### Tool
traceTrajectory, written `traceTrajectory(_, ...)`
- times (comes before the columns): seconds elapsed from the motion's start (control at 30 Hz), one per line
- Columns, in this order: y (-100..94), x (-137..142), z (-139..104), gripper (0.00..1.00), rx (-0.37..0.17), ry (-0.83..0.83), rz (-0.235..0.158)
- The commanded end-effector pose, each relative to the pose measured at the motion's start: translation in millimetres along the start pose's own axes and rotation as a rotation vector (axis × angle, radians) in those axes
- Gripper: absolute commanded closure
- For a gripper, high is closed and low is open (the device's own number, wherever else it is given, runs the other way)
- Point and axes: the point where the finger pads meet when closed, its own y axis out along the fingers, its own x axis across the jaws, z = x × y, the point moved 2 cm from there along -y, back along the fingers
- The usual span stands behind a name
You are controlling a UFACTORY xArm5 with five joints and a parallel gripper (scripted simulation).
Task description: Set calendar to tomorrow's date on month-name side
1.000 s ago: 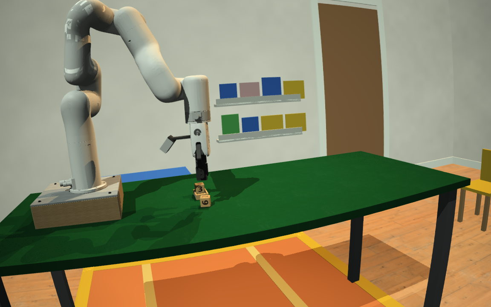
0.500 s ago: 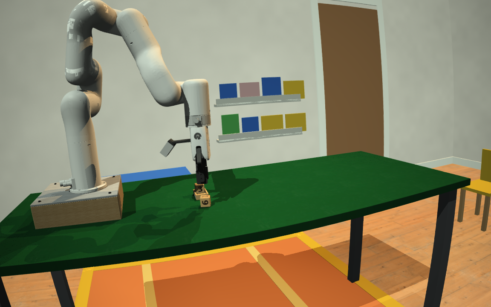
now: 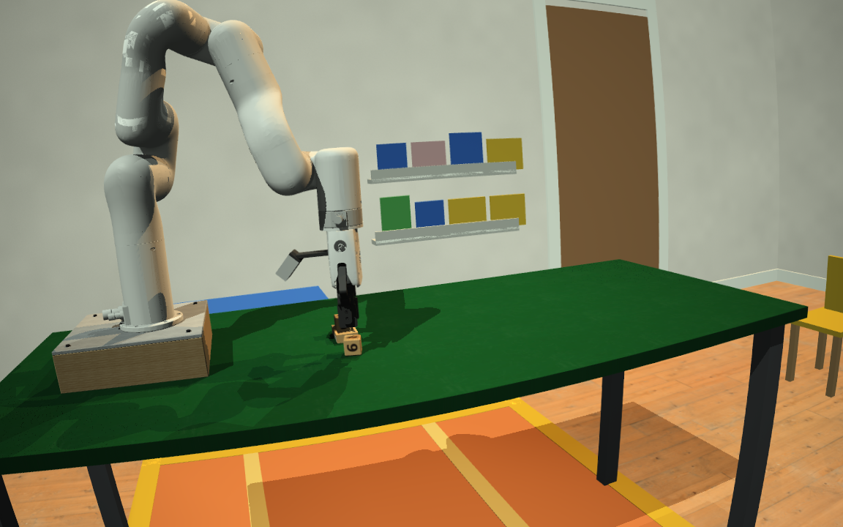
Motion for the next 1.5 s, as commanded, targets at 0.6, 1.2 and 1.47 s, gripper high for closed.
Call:
traceTrajectory(0.6, 18.0, -0.4, -1.7, 0.53, -0.004, 0.0, 0.0)
traceTrajectory(1.2, 18.5, -0.4, -1.7, 0.53, -0.004, 0.0, 0.0)
traceTrajectory(1.47, 18.5, -0.4, -1.7, 0.53, -0.004, 0.0, 0.0)
